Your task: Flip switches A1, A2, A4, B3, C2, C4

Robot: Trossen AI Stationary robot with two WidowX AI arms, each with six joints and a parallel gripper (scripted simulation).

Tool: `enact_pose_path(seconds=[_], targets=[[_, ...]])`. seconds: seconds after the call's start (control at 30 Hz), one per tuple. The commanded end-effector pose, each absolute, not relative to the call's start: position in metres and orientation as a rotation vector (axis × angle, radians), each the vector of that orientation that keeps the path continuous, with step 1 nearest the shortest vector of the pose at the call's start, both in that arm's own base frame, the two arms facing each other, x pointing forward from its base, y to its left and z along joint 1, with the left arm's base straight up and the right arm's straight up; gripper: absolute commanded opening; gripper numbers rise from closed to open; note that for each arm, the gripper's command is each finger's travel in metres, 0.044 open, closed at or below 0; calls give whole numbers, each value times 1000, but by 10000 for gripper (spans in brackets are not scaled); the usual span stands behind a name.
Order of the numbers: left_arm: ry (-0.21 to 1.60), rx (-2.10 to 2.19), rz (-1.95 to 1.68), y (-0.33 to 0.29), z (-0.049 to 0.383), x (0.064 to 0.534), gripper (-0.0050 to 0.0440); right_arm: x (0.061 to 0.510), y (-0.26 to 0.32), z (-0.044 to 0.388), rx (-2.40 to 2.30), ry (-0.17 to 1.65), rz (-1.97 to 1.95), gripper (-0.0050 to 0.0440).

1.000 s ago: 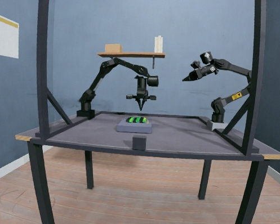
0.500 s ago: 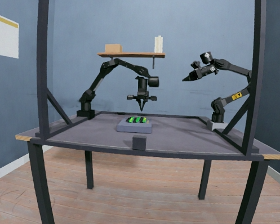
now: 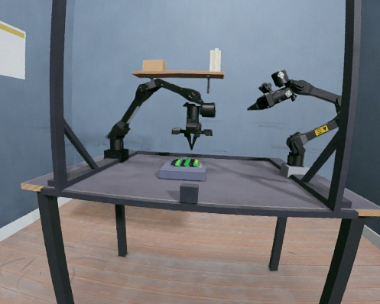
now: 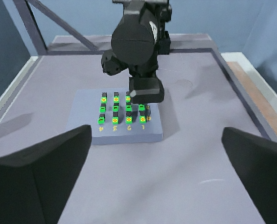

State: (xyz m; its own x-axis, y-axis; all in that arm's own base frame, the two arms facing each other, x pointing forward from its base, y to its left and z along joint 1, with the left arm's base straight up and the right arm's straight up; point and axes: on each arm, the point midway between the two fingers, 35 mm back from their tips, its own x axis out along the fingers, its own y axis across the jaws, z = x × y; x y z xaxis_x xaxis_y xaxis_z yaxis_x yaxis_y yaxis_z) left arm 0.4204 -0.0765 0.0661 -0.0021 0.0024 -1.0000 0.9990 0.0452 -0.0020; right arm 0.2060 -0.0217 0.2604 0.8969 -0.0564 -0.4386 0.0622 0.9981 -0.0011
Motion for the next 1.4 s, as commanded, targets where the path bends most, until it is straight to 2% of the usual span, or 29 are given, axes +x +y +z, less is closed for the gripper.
enact_pose_path(seconds=[0.0,0.23,0.37,0.73,1.13,1.2,1.37], targets=[[1172,1203,-1134,-79,94,428,-50,206,-21,266,12,442,-59,400],[1186,1198,-1144,-78,87,428,-50,206,-21,266,12,442,-59,400],[1217,1187,-1166,-78,64,423,-50,206,-21,266,12,442,-59,400],[1217,1187,-1166,-77,43,424,-50,206,-21,266,12,442,-59,400],[1214,1189,-1165,-77,29,428,-50,206,-21,266,12,442,-59,400],[1187,1199,-1146,-77,41,429,-50,206,-21,266,12,442,-59,400],[1187,1198,-1146,-78,38,428,-50,206,-21,266,12,442,-59,400]])
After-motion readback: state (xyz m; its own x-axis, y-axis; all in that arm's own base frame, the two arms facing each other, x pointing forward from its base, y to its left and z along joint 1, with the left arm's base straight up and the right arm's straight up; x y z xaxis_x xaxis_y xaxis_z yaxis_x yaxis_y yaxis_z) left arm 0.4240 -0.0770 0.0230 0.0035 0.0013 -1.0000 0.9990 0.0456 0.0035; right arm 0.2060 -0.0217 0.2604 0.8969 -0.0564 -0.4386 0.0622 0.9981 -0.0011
